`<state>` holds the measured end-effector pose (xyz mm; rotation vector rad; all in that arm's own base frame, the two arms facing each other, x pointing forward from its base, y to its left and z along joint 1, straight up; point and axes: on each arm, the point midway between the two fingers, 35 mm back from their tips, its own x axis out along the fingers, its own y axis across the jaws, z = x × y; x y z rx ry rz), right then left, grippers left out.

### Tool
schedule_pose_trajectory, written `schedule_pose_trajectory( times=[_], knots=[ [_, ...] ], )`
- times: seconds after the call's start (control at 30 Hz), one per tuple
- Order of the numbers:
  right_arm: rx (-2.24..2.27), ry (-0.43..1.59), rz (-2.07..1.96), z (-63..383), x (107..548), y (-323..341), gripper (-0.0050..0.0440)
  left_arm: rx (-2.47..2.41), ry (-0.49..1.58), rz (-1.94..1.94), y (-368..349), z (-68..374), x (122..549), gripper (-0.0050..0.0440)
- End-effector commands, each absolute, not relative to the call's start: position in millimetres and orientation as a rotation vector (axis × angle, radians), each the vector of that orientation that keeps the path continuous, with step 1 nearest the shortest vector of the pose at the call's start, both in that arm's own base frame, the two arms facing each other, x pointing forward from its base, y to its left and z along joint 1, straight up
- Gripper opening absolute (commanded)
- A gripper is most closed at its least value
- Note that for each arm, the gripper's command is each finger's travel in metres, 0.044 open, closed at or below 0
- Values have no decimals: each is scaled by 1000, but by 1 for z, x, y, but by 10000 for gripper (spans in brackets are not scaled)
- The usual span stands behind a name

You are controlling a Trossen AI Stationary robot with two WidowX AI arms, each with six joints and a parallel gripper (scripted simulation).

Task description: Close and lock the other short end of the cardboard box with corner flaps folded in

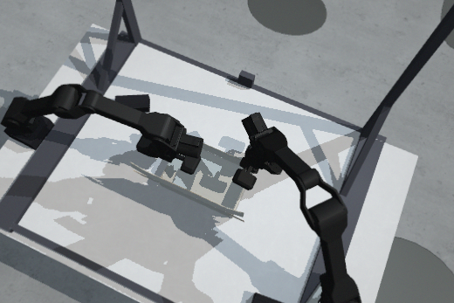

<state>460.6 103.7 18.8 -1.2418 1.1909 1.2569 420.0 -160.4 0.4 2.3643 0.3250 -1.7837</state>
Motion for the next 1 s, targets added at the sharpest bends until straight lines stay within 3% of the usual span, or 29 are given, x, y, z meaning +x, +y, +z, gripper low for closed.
schedule_pose_trajectory(
  times=[0.0, 0.97],
  knots=[
    [-1247, 1167, 1248, 27, 463, 105, 440, 2364, 310, -1761, -163, 8, 422, 0],
    [-1247, 1167, 1248, 2, 463, 105, 440, 2364, 310, -1761, -163, 8, 422, 0]
  ],
)
